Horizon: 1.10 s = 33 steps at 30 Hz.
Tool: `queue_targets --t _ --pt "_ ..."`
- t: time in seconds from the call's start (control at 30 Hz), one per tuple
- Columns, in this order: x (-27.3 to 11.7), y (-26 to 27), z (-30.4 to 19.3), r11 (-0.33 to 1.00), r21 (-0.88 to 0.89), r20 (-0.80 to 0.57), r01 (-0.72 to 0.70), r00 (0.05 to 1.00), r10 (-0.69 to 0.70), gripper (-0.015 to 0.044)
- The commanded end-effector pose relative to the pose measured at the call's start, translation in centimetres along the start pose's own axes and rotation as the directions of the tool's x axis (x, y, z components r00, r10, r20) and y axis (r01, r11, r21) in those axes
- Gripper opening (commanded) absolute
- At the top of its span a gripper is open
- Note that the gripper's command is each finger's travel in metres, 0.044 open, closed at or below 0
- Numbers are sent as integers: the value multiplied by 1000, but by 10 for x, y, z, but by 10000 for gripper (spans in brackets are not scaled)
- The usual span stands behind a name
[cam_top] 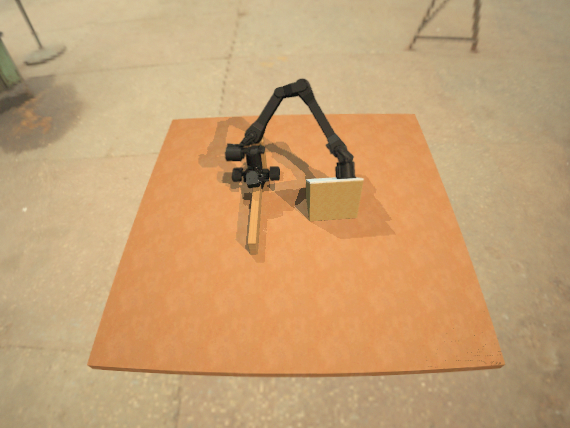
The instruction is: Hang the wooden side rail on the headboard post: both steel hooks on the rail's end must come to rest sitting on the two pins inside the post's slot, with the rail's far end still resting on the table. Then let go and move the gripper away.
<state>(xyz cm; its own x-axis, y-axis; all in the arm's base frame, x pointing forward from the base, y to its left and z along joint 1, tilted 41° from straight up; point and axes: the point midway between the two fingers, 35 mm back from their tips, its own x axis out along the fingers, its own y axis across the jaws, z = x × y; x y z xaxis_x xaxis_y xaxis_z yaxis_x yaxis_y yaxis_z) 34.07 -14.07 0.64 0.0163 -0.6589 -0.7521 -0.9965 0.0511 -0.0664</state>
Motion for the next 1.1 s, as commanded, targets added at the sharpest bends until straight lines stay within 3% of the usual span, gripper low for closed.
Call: queue_targets --t 0.0,1.07 --pt "-5 -3 1 1000 -4 0 9 1000 -9 0" --pt "-10 -3 1 1000 -4 0 10 1000 -10 0"
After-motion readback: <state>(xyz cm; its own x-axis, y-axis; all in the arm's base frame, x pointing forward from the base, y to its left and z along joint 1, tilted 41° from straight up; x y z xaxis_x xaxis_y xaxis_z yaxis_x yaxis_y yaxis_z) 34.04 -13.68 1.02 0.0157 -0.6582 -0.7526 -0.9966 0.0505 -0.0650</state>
